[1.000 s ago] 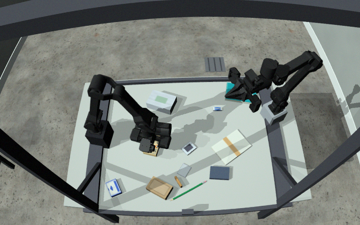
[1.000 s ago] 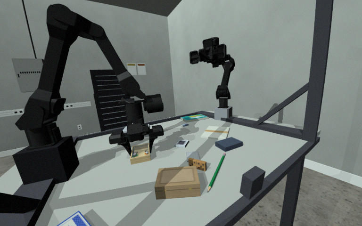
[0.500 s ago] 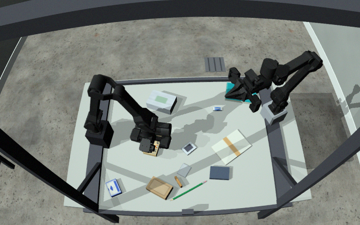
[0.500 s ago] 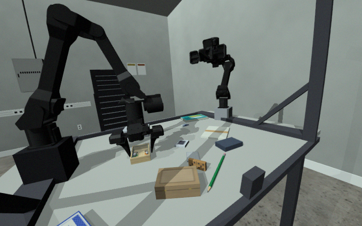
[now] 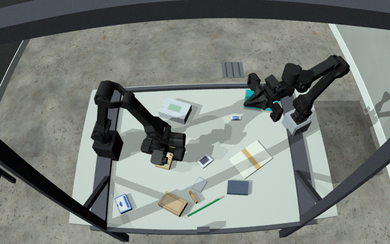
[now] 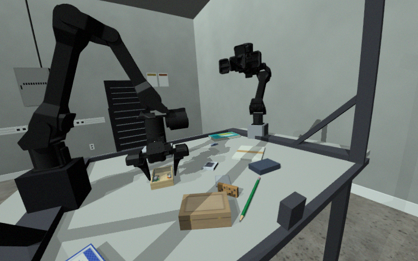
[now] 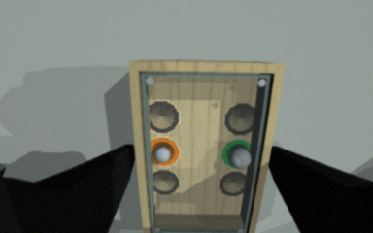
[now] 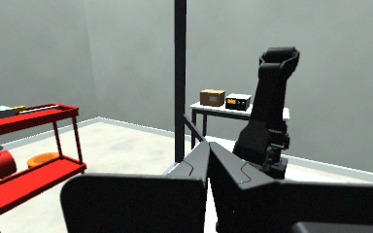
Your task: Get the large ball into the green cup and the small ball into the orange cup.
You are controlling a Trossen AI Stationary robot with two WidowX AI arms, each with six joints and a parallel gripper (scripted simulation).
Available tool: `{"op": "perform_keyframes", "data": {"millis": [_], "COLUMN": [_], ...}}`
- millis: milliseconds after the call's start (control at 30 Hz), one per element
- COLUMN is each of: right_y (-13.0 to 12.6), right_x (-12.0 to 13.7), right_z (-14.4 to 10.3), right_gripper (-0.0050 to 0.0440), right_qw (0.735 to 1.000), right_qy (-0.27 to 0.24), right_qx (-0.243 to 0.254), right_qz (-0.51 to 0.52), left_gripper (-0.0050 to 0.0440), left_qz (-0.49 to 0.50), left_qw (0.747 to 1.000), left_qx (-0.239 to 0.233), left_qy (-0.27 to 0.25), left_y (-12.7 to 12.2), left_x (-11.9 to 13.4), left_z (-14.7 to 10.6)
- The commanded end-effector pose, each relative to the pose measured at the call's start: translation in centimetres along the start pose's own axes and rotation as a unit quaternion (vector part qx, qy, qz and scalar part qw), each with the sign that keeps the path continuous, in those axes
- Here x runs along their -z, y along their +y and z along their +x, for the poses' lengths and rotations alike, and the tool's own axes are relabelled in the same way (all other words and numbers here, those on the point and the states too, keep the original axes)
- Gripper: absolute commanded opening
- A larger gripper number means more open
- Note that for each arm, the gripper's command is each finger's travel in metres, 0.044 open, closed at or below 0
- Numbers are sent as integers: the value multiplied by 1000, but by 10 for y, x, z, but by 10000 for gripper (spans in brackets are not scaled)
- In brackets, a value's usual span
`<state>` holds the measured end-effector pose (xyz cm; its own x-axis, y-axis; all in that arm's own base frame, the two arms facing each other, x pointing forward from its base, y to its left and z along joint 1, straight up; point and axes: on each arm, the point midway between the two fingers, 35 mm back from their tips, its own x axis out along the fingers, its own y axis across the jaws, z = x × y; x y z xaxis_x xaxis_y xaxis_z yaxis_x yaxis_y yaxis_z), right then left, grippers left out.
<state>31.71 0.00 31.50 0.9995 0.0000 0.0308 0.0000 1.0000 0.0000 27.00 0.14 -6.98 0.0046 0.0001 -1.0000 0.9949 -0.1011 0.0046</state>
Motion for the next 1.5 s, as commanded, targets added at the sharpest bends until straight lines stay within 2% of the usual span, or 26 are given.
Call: {"op": "perform_keyframes", "data": {"millis": [0, 133, 267, 300, 400, 500, 533, 600, 633, 767, 800, 867, 1033, 1100, 1167, 1233, 1467], "right_y": [0, 0, 0, 0, 0, 0, 0, 0, 0, 0, 0, 0, 0, 0, 0, 0, 0], "right_x": [-8, -8, -8, -8, -8, -8, -8, -8, -8, -8, -8, -8, -8, -12, -12, -16, -14], "right_z": [-1, -1, -1, -1, -1, -1, -1, -1, -1, -1, -1, -1, -1, -2, -2, -2, -3], "right_gripper": [-50, -50, -50, -50, -50, -50, -50, -50, -50, -50, -50, -50, -50, -50, -50, -50, -50], "right_qw": [1000, 1000, 1000, 1000, 1000, 1000, 1000, 1000, 1000, 1000, 1000, 1000, 1000, 1000, 1000, 1000, 1000], "right_qy": [-10, -10, -10, -10, -10, -10, -10, -10, -10, -10, -10, -10, -10, -14, -14, -19, -18], "right_qx": [0, 0, 0, 0, 0, 0, 0, 0, 0, 0, 0, 0, 0, 0, 0, 0, 0], "right_qz": [0, 0, 0, 0, 0, 0, 0, 0, 0, 0, 0, 0, 0, 0, 0, 0, 0], "left_gripper": [388, 388, 388, 388, 388, 388, 388, 388, 388, 388, 388, 388, 388, 388, 388, 388, 388], "left_qz": [1, 1, 1, 1, 1, 1, 1, 1, 1, 1, 1, 1, 1, -28, -28, -61, -203], "left_qw": [1000, 1000, 1000, 1000, 1000, 1000, 1000, 1000, 1000, 1000, 1000, 1000, 1000, 998, 998, 995, 956], "left_qx": [-19, -18, -18, -18, -20, -20, -16, -16, -20, -23, -18, -13, -17, -47, -47, -77, -211], "left_qy": [2, 2, 2, 2, 3, 3, 2, 2, 3, 3, 2, 2, 2, 3, 3, 3, -18], "left_y": [10, 9, 10, 9, 12, 10, 9, 9, 7, 11, 10, 3, 7, 12, 12, 20, 51], "left_x": [0, 0, 0, 0, 1, 0, 0, 0, 0, 0, 0, 0, 0, 0, 0, 1, 5], "left_z": [-10, -18, -14, -30, -45, -56, -47, -47, -62, -80, -68, -63, -66, -73, -73, -80, -123]}}
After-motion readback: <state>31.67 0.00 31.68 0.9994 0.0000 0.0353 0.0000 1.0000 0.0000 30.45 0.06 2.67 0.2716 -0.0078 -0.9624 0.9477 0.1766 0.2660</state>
